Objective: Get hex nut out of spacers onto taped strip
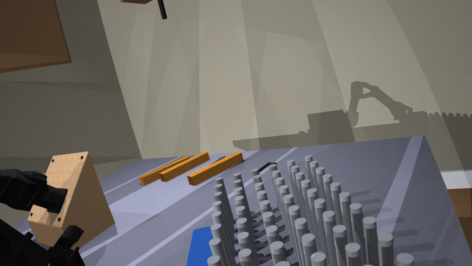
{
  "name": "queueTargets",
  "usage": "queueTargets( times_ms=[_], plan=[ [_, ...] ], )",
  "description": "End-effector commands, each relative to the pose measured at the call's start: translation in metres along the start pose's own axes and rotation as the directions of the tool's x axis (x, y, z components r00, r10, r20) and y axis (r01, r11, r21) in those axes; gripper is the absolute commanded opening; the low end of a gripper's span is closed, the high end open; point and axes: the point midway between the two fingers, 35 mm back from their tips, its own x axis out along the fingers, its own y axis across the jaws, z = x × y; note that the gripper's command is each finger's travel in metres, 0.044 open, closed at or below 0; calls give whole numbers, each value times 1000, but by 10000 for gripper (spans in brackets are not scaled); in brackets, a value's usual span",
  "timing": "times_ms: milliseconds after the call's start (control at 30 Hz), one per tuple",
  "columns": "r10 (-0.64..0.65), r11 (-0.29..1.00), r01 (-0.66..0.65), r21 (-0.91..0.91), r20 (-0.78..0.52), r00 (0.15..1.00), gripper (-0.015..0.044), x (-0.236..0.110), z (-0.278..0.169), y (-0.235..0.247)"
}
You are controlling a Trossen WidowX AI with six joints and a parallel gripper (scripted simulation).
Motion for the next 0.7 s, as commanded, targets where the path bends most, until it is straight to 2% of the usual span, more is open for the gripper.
queueTargets(
  times_ms=[0,467,667],
  plan=[
    [7,1000,-7,3,-6,1000,0,-4,-4,2],
    [4,1000,-4,-3,-4,1000,0,-34,26,-4],
    [-1,1000,1,-2,-4,1000,0,-46,12,-3]
  ],
)
